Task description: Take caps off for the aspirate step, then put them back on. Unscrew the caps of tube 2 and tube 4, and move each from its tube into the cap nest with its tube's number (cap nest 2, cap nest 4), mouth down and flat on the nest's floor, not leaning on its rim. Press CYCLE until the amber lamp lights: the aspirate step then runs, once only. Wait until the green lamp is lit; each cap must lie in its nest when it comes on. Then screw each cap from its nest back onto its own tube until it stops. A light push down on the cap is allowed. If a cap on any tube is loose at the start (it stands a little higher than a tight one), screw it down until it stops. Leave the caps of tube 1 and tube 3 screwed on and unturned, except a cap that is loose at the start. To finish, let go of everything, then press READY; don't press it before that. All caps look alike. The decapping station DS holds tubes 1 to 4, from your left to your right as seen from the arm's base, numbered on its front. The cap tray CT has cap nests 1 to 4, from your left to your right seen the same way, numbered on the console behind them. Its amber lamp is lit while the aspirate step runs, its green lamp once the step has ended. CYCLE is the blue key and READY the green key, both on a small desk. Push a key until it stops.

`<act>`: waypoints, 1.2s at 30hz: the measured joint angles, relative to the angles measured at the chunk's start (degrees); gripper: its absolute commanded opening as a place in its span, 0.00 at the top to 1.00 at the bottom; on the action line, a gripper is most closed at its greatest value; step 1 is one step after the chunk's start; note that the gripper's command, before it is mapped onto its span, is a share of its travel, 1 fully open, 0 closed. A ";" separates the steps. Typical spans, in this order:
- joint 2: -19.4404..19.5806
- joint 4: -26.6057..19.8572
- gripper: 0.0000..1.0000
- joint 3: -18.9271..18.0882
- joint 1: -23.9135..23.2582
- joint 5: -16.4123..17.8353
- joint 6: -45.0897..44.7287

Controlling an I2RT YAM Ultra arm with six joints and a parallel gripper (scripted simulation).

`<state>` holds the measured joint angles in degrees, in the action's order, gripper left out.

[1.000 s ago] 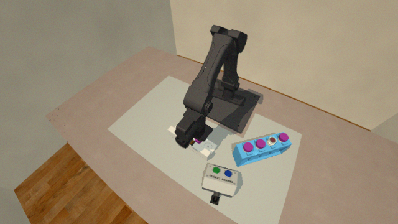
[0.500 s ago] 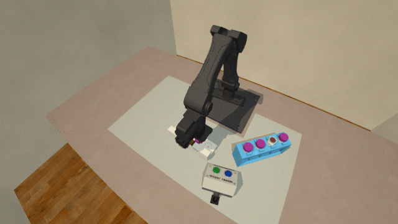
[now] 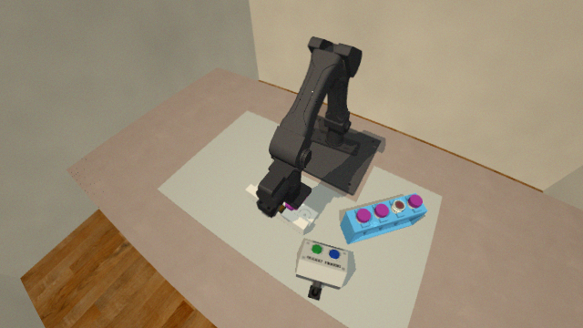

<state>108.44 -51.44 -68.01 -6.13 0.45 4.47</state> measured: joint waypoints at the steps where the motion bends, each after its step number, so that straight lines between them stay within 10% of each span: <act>1: -0.11 -0.37 0.53 -0.13 0.00 0.00 0.00; 36: -4.90 -29.44 0.53 -25.55 -0.13 0.00 -0.09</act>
<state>103.55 -80.88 -93.56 -6.26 0.45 4.38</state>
